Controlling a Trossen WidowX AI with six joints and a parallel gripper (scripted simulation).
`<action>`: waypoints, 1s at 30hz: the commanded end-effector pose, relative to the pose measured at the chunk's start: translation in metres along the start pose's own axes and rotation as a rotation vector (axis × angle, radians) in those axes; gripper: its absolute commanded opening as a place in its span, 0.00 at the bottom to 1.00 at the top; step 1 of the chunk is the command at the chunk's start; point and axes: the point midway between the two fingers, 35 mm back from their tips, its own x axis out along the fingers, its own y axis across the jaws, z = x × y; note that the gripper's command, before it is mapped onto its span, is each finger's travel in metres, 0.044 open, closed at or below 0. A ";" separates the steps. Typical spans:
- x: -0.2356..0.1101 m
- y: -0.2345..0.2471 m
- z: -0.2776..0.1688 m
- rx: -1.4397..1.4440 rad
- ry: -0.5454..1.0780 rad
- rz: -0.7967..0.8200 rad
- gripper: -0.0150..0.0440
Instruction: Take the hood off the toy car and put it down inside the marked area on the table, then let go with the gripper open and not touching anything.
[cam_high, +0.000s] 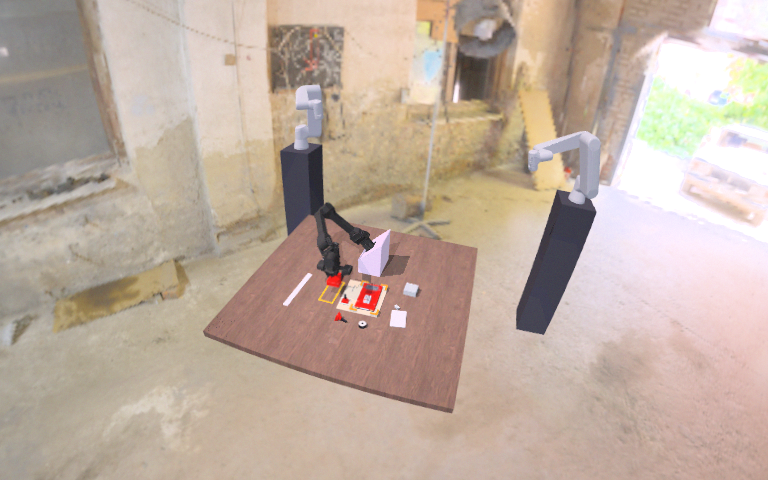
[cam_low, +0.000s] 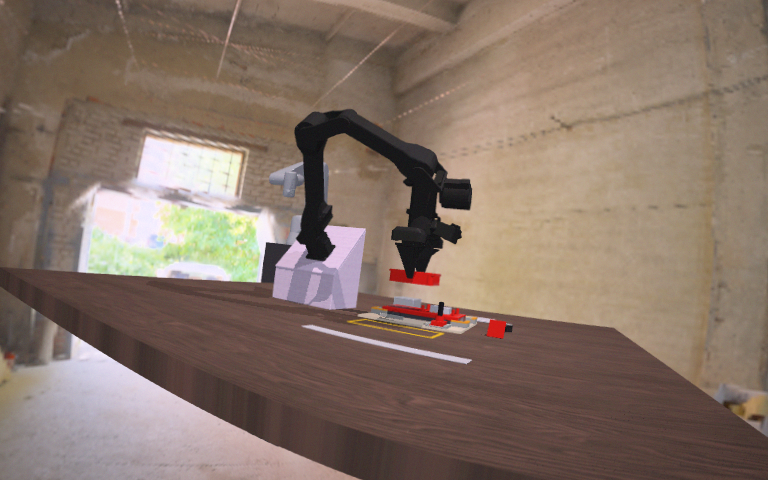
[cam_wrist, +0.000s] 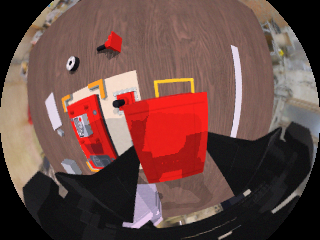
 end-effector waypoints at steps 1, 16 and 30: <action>0.001 -0.019 -0.011 -0.008 0.007 -0.011 0.25; 0.008 -0.031 -0.017 -0.006 0.008 -0.015 0.25; 0.021 -0.031 -0.016 -0.006 0.008 -0.014 0.25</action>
